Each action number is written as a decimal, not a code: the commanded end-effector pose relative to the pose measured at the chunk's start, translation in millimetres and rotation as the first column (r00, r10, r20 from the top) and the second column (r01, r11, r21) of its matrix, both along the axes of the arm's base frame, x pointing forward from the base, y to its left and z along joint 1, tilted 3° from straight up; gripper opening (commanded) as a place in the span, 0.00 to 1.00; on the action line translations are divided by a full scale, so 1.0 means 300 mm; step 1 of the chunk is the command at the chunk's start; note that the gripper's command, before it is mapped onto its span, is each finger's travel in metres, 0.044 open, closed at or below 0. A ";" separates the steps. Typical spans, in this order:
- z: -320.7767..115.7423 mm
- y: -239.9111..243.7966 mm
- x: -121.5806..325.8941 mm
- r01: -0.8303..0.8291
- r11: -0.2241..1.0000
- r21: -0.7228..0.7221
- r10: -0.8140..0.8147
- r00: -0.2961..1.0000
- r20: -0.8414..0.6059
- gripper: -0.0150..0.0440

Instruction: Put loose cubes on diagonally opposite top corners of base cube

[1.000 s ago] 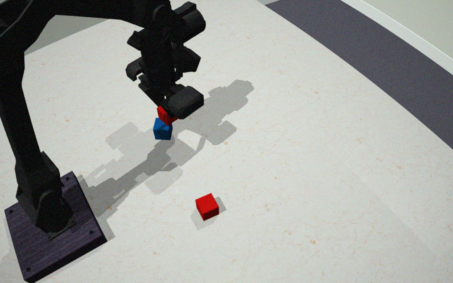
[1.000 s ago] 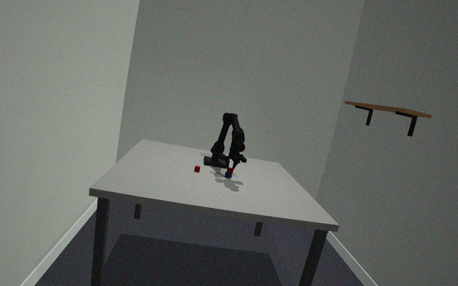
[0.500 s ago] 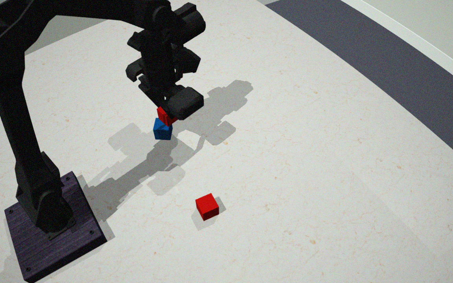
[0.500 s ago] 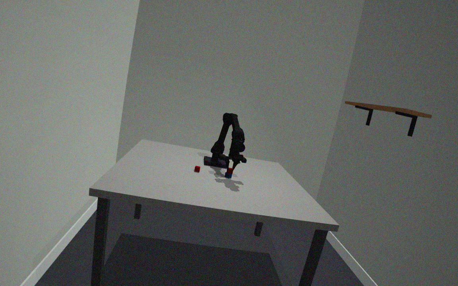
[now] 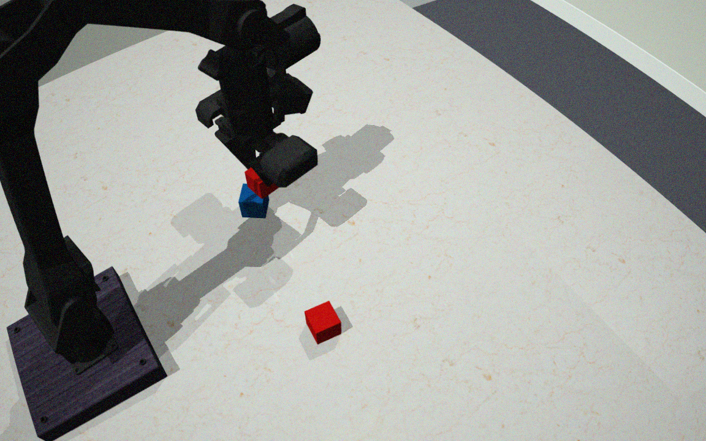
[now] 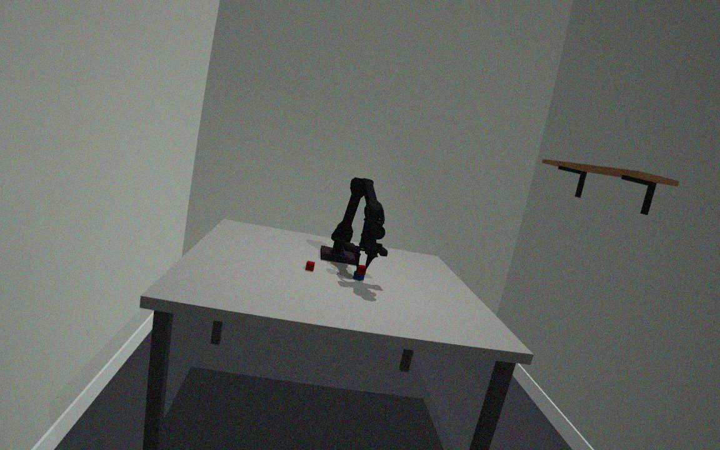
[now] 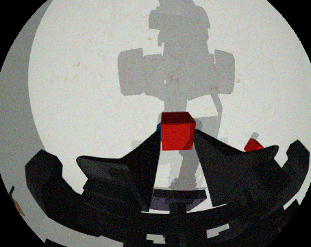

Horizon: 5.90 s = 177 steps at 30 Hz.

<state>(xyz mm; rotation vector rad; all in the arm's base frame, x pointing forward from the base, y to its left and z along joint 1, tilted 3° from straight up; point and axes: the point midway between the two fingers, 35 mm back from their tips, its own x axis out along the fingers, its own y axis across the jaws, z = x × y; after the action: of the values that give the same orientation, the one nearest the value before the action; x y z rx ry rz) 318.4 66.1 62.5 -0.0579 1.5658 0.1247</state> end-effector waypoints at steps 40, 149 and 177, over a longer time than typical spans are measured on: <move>0.138 -0.308 -0.015 -0.408 0.913 -0.004 0.408 0.913 0.020 0.70; -0.042 -0.752 -0.152 -0.948 0.309 -0.077 0.951 0.310 0.008 0.43; 0.077 -0.746 -0.155 -0.949 0.311 -0.053 0.951 0.310 0.015 0.43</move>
<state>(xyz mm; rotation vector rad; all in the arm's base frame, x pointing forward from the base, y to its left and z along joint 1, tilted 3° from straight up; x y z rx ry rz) 270.7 -156.7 80.3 -1.0528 1.2766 1.0615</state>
